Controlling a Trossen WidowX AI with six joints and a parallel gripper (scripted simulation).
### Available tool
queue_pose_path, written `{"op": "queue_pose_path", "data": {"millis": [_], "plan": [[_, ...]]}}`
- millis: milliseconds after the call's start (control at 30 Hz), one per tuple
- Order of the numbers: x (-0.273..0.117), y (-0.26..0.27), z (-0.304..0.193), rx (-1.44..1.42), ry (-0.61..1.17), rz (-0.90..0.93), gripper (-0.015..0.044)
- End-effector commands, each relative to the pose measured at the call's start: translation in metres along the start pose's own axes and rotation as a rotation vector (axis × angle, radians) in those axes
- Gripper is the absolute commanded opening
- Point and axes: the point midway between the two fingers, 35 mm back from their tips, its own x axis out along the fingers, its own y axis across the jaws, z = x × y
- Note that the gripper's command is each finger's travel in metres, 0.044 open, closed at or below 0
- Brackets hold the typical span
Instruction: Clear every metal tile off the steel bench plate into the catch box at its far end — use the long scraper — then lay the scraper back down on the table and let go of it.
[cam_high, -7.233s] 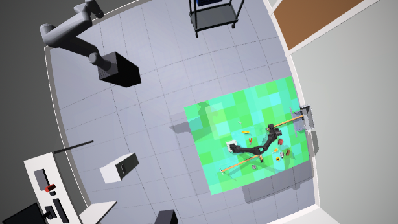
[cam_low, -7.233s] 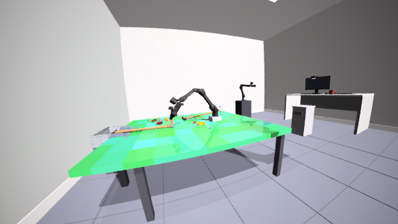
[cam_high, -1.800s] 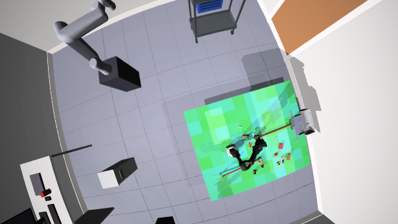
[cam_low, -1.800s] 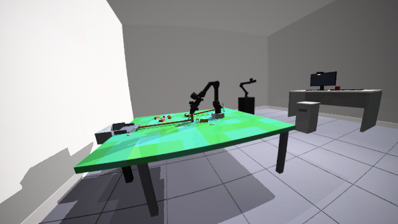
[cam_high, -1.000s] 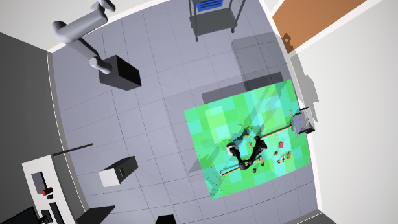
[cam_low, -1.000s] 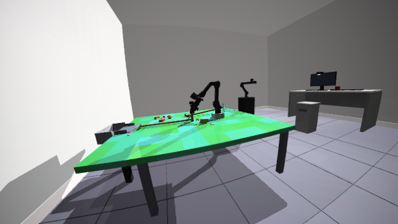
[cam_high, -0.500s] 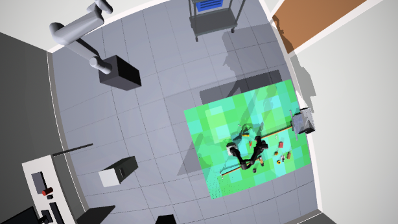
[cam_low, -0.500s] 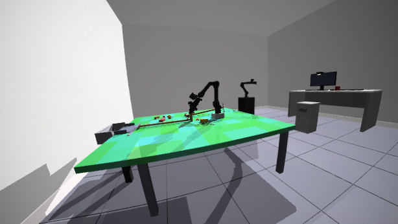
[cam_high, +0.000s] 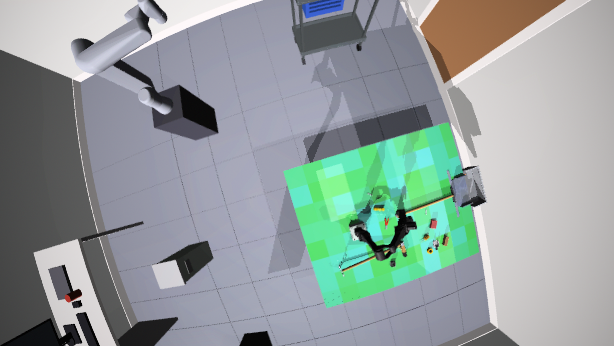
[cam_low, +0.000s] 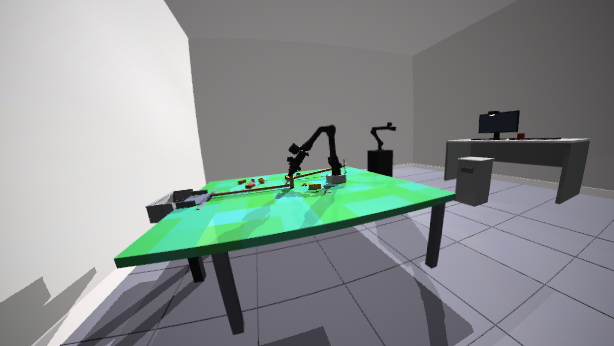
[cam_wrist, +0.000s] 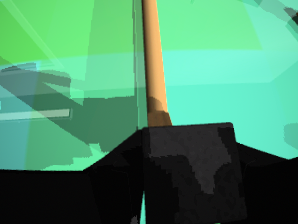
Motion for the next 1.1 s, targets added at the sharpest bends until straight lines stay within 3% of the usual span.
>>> {"op": "queue_pose_path", "data": {"millis": [0,1067], "plan": [[0.003,0.000,0.013,-0.001,-0.021,0.002,0.0000],[0.029,0.003,0.047,0.000,-0.024,0.000,0.0000]]}}
